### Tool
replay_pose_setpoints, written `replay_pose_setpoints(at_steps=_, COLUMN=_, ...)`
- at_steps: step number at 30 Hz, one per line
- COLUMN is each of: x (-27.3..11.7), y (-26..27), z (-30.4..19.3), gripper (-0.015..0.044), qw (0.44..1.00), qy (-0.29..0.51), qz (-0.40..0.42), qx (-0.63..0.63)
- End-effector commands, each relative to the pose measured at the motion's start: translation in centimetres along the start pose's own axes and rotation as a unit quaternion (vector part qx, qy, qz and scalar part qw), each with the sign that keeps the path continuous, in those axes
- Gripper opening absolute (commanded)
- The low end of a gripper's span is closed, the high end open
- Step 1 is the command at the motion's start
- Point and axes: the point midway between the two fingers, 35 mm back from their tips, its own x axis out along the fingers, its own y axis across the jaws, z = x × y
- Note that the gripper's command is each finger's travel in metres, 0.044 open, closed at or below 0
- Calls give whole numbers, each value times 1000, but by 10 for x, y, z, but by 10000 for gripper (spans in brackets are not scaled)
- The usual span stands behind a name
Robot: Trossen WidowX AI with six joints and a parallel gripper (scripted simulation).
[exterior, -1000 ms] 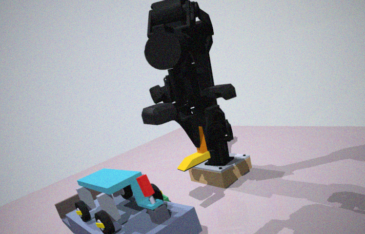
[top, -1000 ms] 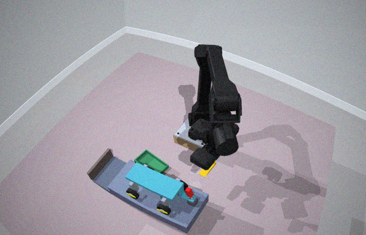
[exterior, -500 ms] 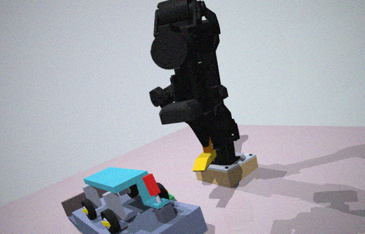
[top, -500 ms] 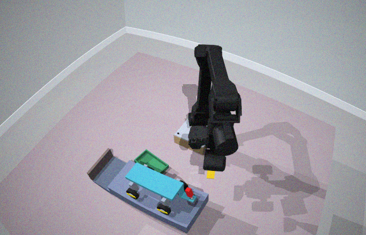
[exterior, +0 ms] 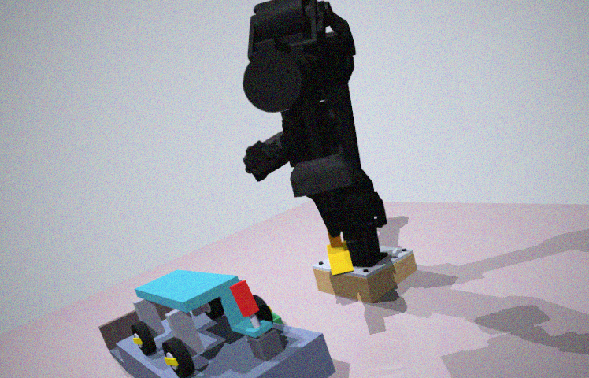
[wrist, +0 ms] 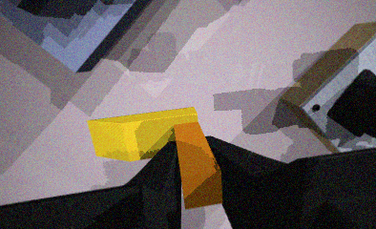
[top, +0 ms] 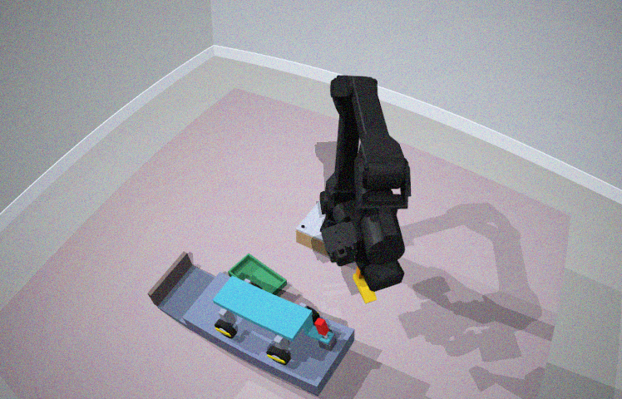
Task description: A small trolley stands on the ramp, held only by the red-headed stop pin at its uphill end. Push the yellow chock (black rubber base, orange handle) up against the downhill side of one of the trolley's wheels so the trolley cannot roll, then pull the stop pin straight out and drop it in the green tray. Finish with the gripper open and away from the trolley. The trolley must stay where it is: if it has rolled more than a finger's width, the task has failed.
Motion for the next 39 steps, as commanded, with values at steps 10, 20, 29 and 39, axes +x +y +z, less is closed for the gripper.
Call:
replay_pose_setpoints(at_steps=10, x=0, y=0, z=-1, gripper=0, qw=978, qy=2, qz=-1, qx=-209)
replay_pose_setpoints(at_steps=20, x=0, y=0, z=-1, gripper=0, qw=938, qy=3, qz=-1, qx=-345)
replay_pose_setpoints(at_steps=29, x=1, y=-7, z=11, gripper=0, qw=937, qy=3, qz=-2, qx=-349)
replay_pose_setpoints(at_steps=39, x=3, y=-26, z=42, gripper=0, qw=936, qy=2, qz=-3, qx=-353)
